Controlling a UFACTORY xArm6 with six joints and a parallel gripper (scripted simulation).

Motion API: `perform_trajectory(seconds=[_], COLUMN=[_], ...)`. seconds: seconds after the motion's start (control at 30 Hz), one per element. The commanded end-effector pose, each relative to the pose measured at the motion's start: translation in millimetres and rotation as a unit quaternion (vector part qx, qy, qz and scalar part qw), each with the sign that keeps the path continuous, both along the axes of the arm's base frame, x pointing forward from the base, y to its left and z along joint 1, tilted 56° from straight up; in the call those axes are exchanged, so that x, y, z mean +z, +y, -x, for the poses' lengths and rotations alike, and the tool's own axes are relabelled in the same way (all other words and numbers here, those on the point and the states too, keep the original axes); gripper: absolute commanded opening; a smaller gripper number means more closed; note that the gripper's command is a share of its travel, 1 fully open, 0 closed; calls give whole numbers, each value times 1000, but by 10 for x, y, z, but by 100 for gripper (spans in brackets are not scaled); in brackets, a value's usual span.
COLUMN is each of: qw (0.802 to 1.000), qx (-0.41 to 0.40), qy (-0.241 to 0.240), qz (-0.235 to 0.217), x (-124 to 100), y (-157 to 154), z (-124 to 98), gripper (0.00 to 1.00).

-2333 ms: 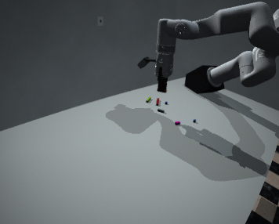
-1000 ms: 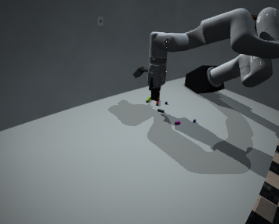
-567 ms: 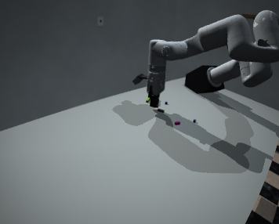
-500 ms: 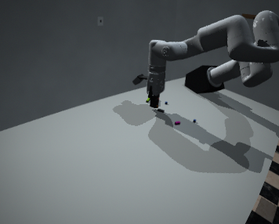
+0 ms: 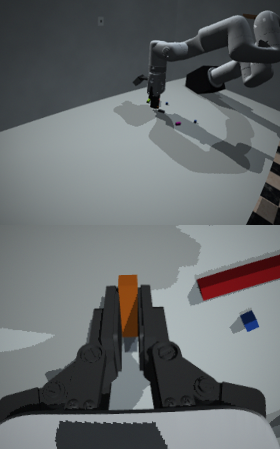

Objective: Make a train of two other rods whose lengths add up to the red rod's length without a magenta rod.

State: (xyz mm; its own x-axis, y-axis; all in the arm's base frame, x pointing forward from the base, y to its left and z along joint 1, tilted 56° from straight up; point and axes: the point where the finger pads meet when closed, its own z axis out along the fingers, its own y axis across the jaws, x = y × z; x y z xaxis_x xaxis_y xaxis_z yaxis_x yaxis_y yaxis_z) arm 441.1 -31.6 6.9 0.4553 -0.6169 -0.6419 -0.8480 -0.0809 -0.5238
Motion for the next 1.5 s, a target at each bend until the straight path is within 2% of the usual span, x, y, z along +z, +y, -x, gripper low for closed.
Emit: perform_trajectory(seconds=[0.0,1.47], qw=[1000,1000], qx=[-1,-1], qy=[-1,-1], qz=[1,1], x=[6,-58], y=[-12,77], z=[-7,-38], gripper=[4,4])
